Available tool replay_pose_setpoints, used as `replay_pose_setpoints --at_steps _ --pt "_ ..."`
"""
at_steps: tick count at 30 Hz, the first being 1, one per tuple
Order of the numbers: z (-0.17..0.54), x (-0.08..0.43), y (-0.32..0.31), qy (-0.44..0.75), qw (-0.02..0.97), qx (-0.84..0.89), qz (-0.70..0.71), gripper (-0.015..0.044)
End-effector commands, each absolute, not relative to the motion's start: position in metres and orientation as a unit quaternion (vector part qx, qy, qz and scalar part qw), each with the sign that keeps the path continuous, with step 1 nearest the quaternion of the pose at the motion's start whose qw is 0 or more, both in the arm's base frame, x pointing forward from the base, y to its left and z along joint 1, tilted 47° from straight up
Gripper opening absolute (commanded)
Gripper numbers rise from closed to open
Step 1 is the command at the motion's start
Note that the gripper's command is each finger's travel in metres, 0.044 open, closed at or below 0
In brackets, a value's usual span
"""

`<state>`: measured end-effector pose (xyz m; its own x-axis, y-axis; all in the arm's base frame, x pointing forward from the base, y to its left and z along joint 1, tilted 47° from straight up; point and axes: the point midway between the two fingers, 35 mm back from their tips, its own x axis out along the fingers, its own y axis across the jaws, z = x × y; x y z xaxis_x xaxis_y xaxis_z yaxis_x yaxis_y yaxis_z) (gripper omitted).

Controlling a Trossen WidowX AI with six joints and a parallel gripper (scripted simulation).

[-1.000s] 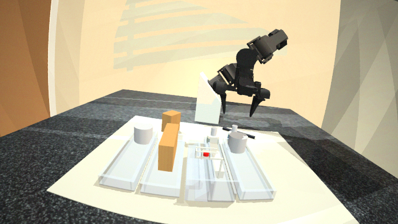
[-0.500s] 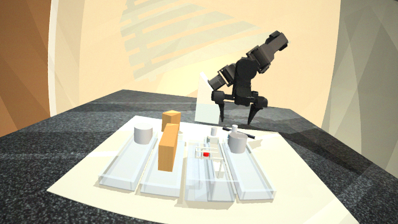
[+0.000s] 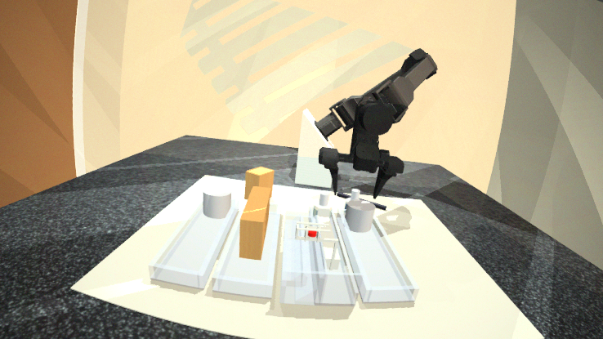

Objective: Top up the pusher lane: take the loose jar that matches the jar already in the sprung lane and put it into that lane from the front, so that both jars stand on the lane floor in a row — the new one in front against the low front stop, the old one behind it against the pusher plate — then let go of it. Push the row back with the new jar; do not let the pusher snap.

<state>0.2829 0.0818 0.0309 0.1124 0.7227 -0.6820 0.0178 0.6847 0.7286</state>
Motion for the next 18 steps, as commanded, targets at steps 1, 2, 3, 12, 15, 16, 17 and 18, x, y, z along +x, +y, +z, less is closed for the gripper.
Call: replay_pose_setpoints --at_steps 1,2,3,12,15,16,17,18 --pt "0.025 0.282 0.088 0.616 0.679 0.305 0.258 0.044" --pt "0.024 0.283 0.089 0.616 0.679 0.305 0.258 0.044" --pt "0.023 0.283 0.09 0.616 0.679 0.305 0.258 0.044" --pt "0.015 0.283 0.099 0.616 0.678 0.306 0.259 0.044" --pt "0.015 0.283 0.099 0.616 0.678 0.306 0.259 0.0361" --pt "0.015 0.283 0.099 0.616 0.678 0.306 0.259 0.0335" --pt "0.015 0.283 0.099 0.616 0.678 0.306 0.259 0.0309" --pt "0.015 0.283 0.099 0.616 0.678 0.306 0.259 0.0282"
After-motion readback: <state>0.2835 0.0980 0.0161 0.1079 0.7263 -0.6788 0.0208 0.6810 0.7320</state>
